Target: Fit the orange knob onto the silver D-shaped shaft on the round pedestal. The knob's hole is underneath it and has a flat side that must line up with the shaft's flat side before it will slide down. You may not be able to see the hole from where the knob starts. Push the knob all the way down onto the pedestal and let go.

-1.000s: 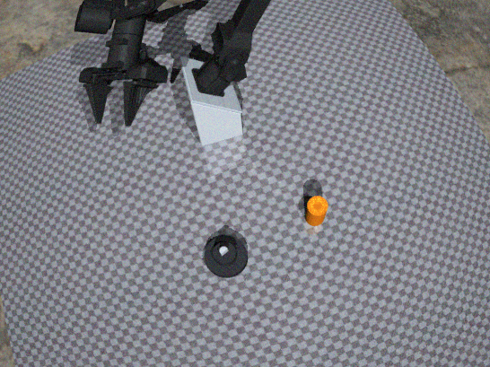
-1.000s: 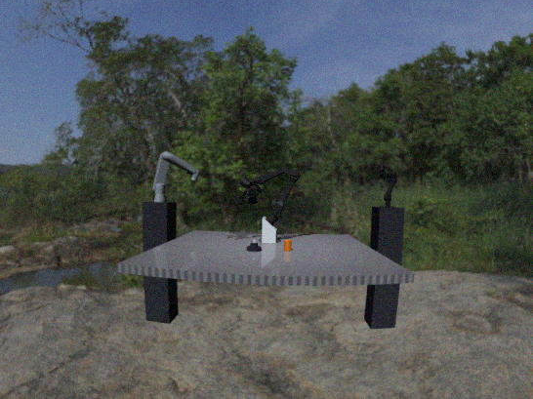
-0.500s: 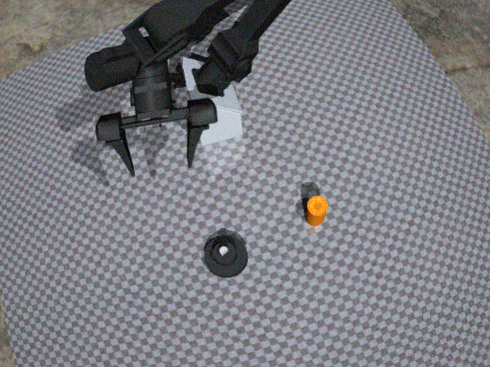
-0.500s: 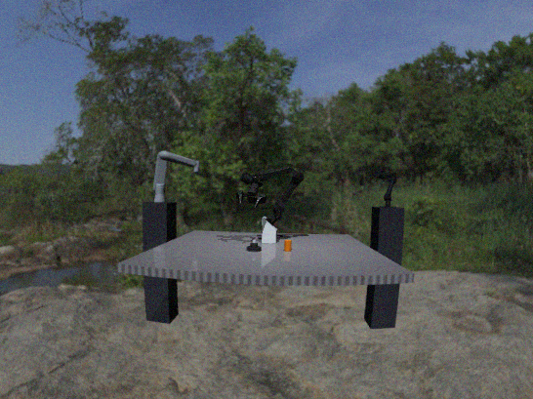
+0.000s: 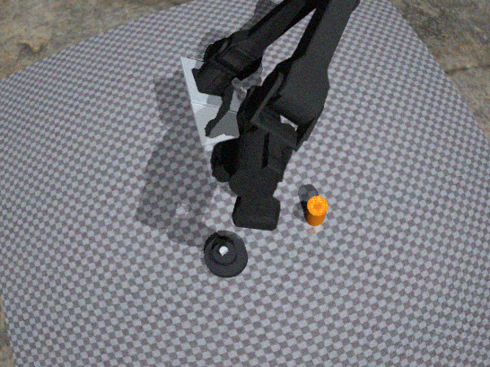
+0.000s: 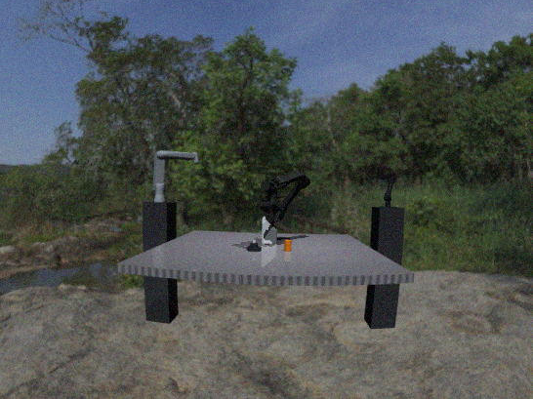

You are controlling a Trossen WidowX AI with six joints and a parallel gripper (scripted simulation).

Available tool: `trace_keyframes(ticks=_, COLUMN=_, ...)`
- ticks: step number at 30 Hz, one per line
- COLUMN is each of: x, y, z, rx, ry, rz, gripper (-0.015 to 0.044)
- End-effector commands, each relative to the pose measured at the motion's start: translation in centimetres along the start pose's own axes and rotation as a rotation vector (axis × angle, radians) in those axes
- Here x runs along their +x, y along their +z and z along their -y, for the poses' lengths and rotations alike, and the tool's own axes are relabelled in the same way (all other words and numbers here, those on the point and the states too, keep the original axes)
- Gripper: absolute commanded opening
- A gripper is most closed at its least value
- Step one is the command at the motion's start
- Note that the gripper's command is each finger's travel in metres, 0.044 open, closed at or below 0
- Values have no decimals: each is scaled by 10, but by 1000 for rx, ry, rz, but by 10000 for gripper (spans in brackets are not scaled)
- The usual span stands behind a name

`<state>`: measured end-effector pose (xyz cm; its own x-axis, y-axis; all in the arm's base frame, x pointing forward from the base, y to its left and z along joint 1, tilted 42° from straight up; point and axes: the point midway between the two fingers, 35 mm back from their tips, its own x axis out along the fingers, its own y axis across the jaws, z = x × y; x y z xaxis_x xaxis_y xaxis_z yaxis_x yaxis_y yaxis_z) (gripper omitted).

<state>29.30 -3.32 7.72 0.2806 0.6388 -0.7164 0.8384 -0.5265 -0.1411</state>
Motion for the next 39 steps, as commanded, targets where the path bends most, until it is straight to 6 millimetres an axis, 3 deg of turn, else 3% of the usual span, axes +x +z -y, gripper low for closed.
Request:
trace_keyframes(ticks=1, x=18, y=-35, z=19, rx=-243, ry=-93, rz=30, gripper=440)
trace_keyframes(ticks=5, x=37, y=-76, z=51, rx=-533, ry=-213, rz=41, gripper=440)
trace_keyframes(ticks=7, x=40, y=-82, z=58, rx=-582, ry=-234, rz=41, gripper=440)
trace_keyframes(ticks=11, x=43, y=-82, z=58, rx=-582, ry=-234, rz=41, gripper=440)
trace_keyframes(ticks=14, x=71, y=-78, z=67, rx=-582, ry=-234, rz=40, gripper=440)
trace_keyframes(ticks=21, x=87, y=-77, z=70, rx=-582, ry=-234, rz=39, gripper=440)
trace_keyframes(ticks=39, x=113, y=-75, z=73, rx=-582, ry=-234, rz=40, gripper=440)
